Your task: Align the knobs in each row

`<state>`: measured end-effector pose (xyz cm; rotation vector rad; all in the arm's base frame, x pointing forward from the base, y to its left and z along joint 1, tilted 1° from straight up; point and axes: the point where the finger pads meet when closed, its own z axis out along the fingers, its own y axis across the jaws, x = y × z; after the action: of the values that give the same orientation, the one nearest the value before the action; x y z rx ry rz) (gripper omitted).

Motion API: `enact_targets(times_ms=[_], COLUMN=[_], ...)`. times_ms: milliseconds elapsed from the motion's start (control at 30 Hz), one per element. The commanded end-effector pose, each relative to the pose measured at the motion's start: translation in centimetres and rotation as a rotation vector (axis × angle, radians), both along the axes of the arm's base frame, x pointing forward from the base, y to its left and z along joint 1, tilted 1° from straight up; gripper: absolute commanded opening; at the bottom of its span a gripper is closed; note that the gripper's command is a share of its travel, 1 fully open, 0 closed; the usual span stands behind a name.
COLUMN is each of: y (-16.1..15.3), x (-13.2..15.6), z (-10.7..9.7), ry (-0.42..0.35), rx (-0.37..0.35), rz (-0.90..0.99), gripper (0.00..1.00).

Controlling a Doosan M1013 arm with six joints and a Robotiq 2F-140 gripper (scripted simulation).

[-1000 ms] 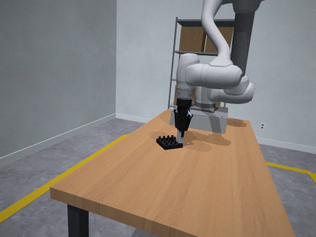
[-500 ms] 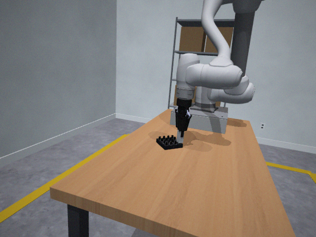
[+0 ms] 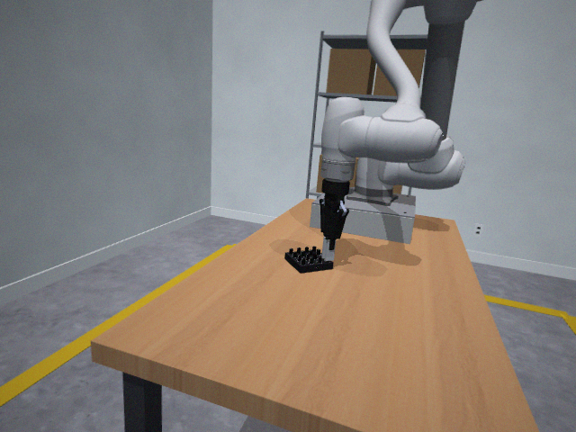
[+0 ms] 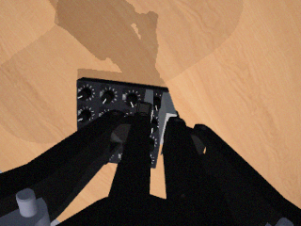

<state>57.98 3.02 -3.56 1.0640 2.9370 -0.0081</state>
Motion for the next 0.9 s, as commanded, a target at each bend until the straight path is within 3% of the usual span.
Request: enact_targets(times_ms=[0,300,333,867], y=[0.00,0.00,0.00,0.00], x=[0.00,0.00,0.00,0.00], z=[0.01,0.01,0.01,0.01], ry=[0.000,0.000,0.000,0.000], rx=[0.000,0.000,0.000,0.000], rz=[0.000,0.000,0.000,0.000], gripper=[0.05,0.05,0.12,0.12])
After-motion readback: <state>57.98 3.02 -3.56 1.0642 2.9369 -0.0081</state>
